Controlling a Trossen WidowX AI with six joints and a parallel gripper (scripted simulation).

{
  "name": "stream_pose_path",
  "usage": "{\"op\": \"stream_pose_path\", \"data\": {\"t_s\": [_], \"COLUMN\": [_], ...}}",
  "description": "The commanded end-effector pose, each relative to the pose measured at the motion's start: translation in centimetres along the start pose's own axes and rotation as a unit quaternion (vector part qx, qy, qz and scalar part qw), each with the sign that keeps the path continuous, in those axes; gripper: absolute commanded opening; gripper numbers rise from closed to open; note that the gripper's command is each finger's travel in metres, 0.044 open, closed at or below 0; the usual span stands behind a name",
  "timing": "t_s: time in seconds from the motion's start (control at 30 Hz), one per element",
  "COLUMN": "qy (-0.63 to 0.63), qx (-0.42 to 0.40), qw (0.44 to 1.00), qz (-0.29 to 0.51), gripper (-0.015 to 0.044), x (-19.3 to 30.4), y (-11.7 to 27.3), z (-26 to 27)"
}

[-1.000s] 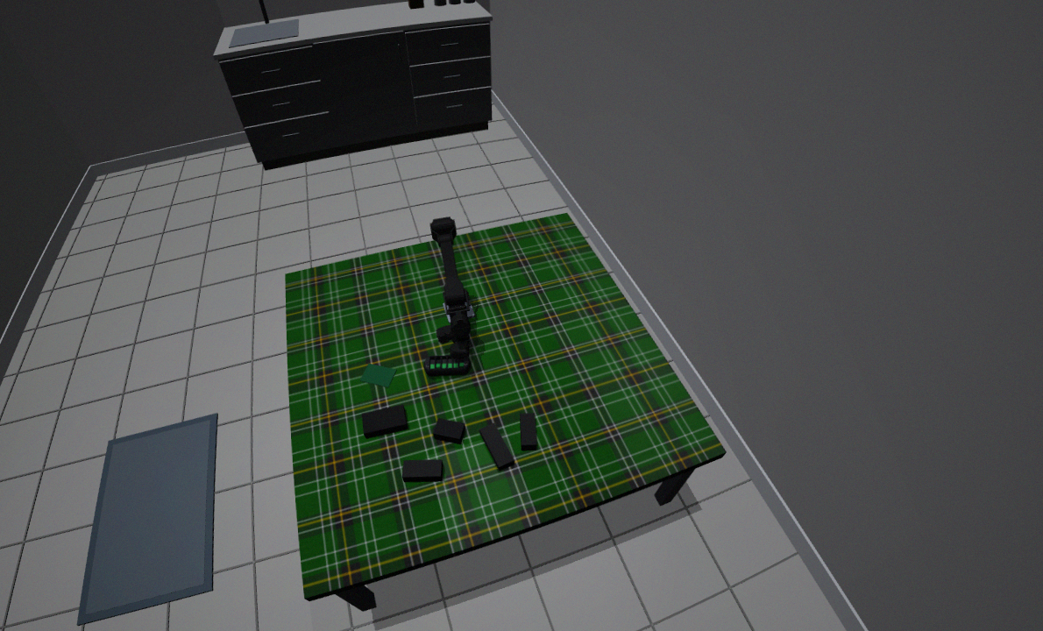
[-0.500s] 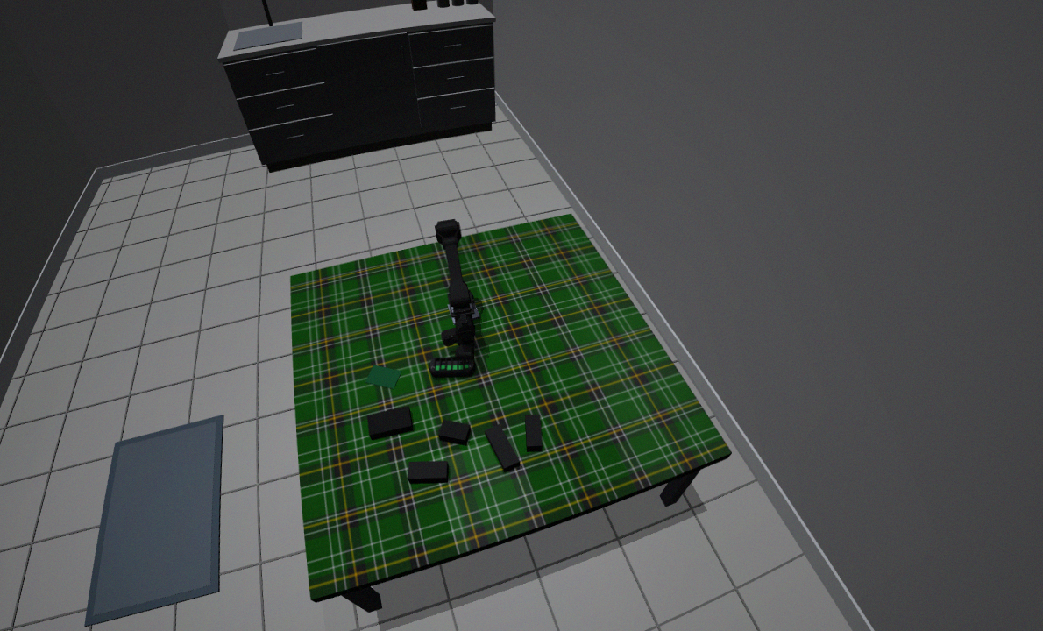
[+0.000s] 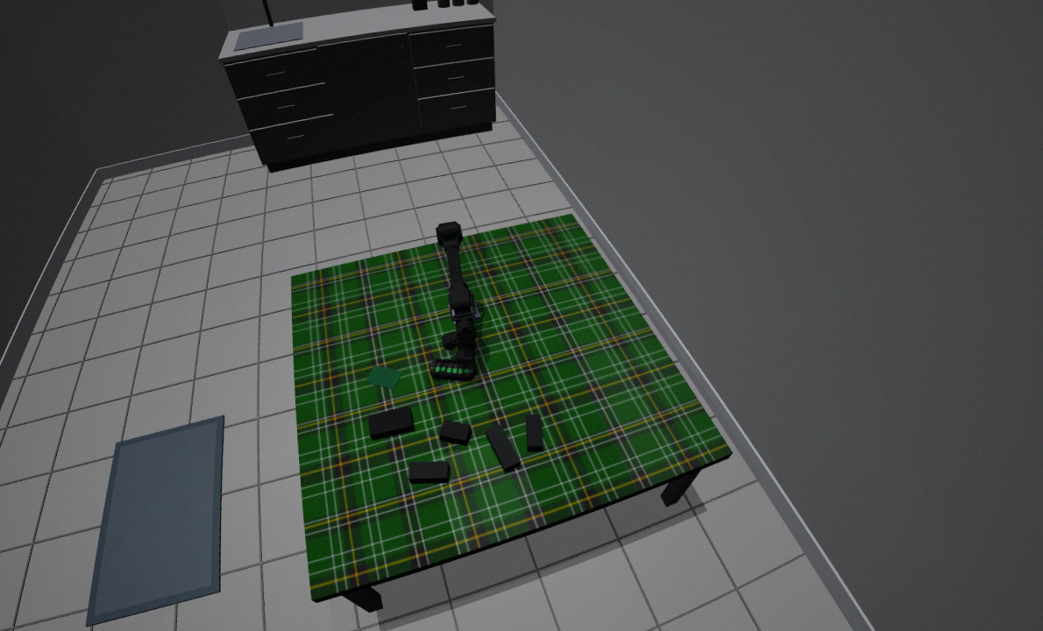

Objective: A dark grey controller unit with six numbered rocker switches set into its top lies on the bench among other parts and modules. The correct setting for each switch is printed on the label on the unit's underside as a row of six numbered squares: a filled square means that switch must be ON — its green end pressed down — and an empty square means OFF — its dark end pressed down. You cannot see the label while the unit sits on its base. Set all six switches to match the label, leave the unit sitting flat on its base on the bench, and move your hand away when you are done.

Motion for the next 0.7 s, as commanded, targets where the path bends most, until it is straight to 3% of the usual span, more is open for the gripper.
{"op": "stream_pose_path", "data": {"t_s": [0.0, 0.3, 0.53, 0.67], "qy": [0.003, 0.003, 0.002, 0.003], "qx": [-0.003, -0.003, -0.002, -0.002], "qw": [1.000, 1.000, 1.000, 1.000], "qz": [-0.001, -0.001, 0.000, 0.000], "gripper": [0.0000, 0.0000, 0.0000, 0.0000], "x": [-0.2, -0.5, 0.2, 0.3], "y": [-0.2, -0.5, 5.2, 5.8], "z": [0.7, 1.8, -1.0, -1.4]}}
Point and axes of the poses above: the point midway between the two fingers, 35 mm back from their tips, its own y axis back along the fingers, its own z axis across the jaws, x = y × z, the point moved 10 cm from there along y, back along the fingers, and after that the axes turned 15 degrees about y, right-handed, at the moved point
